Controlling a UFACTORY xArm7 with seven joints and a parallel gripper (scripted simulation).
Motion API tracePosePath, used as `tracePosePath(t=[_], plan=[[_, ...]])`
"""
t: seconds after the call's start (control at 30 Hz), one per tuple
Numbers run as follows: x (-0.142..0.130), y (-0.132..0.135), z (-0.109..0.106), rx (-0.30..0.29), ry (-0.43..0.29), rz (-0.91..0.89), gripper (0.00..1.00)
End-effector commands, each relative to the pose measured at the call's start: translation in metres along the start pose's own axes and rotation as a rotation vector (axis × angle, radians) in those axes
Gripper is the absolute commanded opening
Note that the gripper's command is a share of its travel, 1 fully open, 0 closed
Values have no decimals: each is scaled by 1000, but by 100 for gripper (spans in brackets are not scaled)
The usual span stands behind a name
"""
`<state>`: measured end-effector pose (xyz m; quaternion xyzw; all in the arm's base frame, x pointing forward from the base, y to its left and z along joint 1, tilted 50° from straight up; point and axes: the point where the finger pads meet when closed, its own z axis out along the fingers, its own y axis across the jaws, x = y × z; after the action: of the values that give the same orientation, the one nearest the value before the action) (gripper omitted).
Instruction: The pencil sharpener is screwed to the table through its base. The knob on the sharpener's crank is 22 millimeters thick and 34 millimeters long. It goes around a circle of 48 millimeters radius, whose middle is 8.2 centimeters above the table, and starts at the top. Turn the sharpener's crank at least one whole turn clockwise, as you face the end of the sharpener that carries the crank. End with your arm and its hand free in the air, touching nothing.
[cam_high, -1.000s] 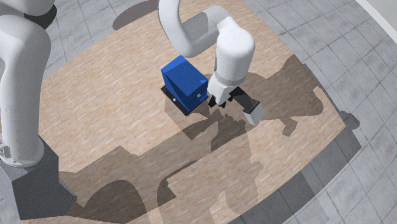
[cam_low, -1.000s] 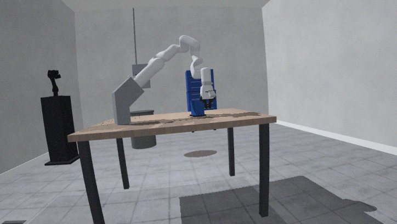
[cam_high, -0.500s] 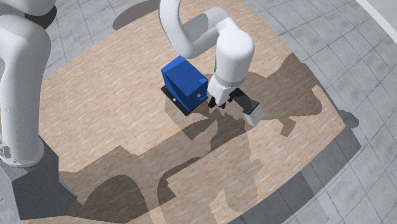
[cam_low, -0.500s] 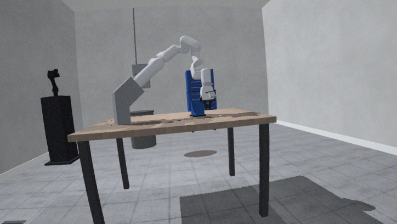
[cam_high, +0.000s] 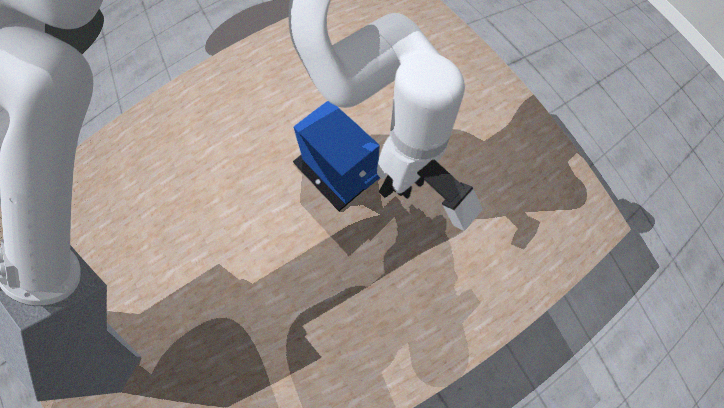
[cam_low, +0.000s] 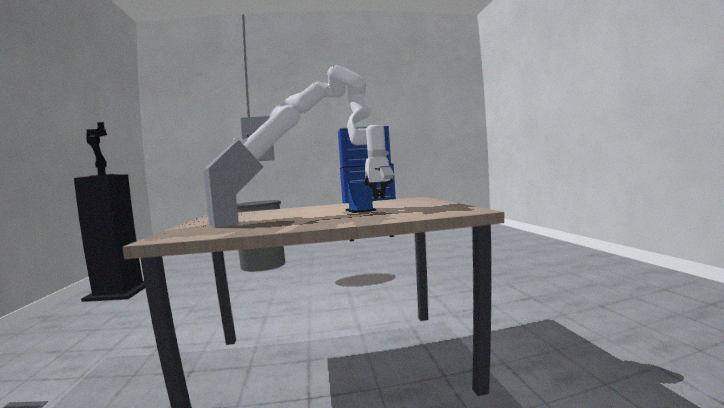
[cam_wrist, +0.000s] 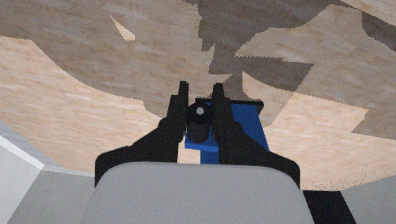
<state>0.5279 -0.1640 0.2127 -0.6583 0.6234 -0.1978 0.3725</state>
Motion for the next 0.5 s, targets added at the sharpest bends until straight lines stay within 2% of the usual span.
tracePosePath(t=[0.0,0.47], plan=[[1,-1,0,3,2,1,0],[1,1,9,3,2,1,0]])
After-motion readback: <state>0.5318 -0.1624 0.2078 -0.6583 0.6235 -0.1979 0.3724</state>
